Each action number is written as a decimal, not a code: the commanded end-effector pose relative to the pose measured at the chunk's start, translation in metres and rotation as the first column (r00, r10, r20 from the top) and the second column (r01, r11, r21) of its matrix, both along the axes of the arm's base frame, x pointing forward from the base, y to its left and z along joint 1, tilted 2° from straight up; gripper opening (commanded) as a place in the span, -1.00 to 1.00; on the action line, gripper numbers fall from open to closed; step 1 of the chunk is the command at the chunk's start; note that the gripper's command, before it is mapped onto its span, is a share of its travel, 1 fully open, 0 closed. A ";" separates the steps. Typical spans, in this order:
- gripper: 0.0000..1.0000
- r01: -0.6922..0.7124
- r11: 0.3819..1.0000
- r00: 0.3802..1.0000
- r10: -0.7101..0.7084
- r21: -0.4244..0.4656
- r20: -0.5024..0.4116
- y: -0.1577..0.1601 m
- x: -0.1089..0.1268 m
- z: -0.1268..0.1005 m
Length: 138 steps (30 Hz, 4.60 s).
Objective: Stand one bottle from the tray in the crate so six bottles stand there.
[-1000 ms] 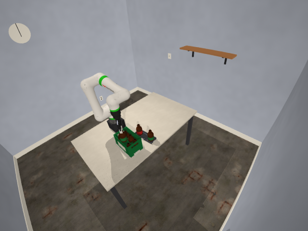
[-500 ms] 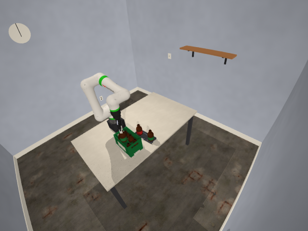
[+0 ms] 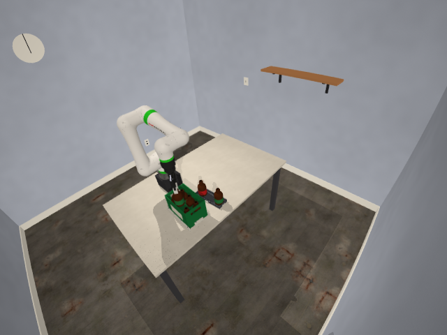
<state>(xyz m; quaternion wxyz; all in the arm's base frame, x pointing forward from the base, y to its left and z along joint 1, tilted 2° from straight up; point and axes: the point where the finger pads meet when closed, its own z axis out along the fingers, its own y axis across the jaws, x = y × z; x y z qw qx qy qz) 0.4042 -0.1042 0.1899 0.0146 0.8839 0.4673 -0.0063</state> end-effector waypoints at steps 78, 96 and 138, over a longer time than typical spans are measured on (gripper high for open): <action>-1.00 0.000 1.000 1.000 0.000 0.000 0.000 -0.001 0.000 -0.037; -1.00 0.000 1.000 1.000 0.000 0.000 0.000 -0.001 0.000 -0.038; -1.00 0.000 1.000 1.000 0.000 0.000 0.000 -0.002 0.000 -0.072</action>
